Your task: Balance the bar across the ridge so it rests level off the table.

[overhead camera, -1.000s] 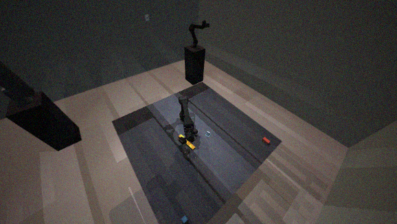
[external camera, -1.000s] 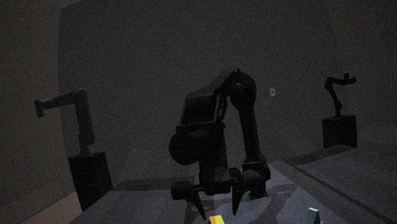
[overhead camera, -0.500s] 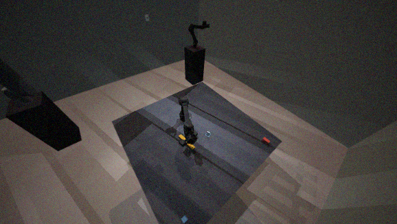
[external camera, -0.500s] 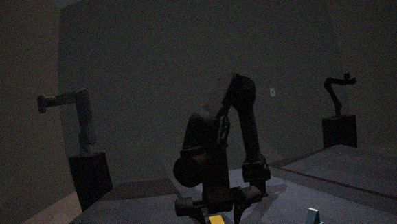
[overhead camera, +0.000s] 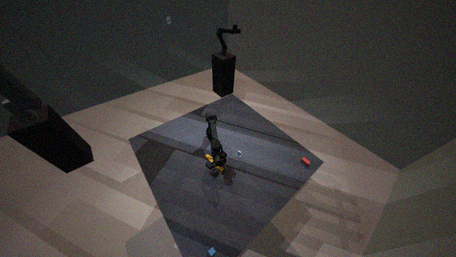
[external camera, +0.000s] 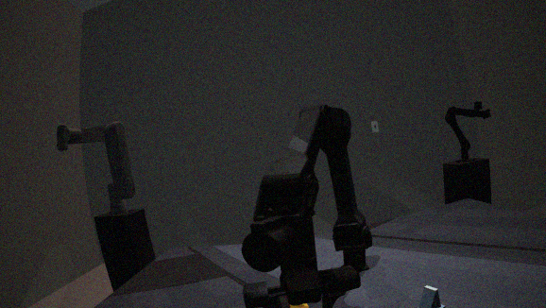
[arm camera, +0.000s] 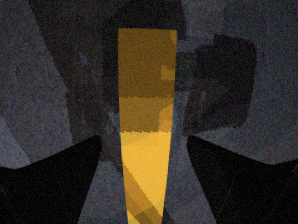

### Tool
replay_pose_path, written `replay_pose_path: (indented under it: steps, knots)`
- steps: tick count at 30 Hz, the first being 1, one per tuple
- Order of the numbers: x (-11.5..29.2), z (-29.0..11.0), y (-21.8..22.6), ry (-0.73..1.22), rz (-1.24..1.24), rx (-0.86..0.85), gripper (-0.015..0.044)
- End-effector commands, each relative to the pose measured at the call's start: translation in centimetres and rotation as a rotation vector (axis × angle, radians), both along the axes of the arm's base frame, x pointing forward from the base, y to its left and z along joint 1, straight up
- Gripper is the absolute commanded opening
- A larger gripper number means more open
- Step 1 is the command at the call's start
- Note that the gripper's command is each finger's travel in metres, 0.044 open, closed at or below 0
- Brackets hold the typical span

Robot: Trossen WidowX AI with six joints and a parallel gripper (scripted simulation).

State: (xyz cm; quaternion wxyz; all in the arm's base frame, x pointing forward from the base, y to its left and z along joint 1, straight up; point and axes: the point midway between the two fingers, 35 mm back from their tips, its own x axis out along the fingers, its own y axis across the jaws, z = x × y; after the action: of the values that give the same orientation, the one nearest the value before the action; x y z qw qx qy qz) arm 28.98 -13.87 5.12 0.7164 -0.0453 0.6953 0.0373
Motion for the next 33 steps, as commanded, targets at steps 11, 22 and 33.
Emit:
replay_pose_path:
  steps: [11, 22, 33]
  knots:
    - [-0.1, -0.3, 0.0, 0.007, 0.006, -0.002, 0.0315]
    - [0.0, -0.3, 0.0, 0.005, 0.000, 0.002, 0.0131]
    - [0.1, 1.1, -0.1, 0.005, 0.001, 0.002, 0.0000]
